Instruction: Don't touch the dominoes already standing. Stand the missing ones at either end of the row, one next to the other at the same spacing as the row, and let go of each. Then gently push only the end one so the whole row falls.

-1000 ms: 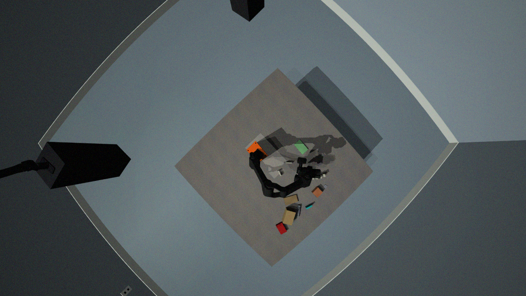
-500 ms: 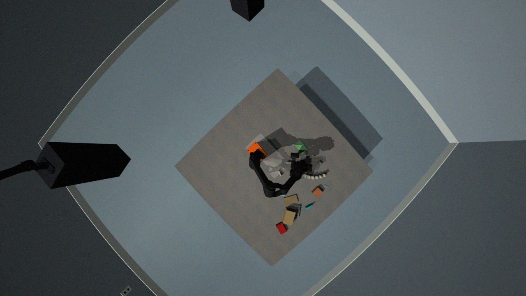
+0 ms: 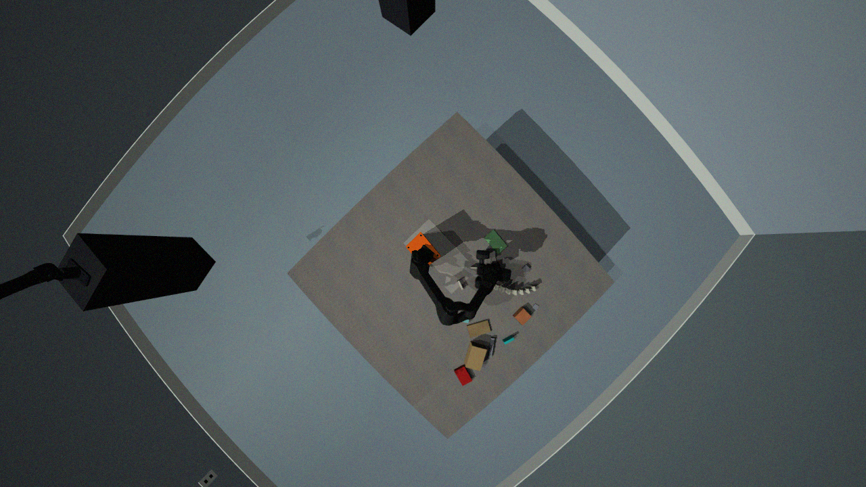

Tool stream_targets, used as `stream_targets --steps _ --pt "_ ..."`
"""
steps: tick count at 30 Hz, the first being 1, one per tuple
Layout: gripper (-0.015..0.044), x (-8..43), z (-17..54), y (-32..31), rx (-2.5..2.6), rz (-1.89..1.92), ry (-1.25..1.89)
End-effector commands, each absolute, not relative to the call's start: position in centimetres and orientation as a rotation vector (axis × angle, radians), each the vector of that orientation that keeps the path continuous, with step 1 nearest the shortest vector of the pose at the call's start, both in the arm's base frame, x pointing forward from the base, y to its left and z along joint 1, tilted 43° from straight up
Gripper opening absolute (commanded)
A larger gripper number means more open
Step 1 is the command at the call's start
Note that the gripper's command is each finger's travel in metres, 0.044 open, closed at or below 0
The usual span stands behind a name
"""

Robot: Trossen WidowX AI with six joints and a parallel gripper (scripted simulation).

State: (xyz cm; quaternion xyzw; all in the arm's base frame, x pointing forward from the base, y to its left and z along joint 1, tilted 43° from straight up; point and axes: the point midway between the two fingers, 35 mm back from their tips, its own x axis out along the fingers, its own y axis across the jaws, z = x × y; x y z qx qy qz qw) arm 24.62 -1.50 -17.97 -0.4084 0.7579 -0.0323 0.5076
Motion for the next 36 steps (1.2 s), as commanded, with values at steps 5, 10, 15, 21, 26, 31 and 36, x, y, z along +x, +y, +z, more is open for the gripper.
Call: stream_targets --steps 5,10,15,21,26,31,36 --pt "0.0414 24.5 -18.2 -1.8 -0.994 -0.077 1.828" --pt "0.0282 24.5 -18.2 -1.8 -0.994 -0.077 1.828" --pt "0.0151 24.5 -18.2 -1.8 -0.994 -0.077 1.828" --pt "0.0022 24.5 -18.2 -1.8 -0.994 -0.077 1.828" --pt "0.0022 24.5 -18.2 -1.8 -0.994 -0.077 1.828" --pt "0.0022 24.9 -16.8 -0.4 -0.993 -0.076 1.828" --pt "0.0022 26.3 -11.8 4.3 -0.991 -0.074 1.827"
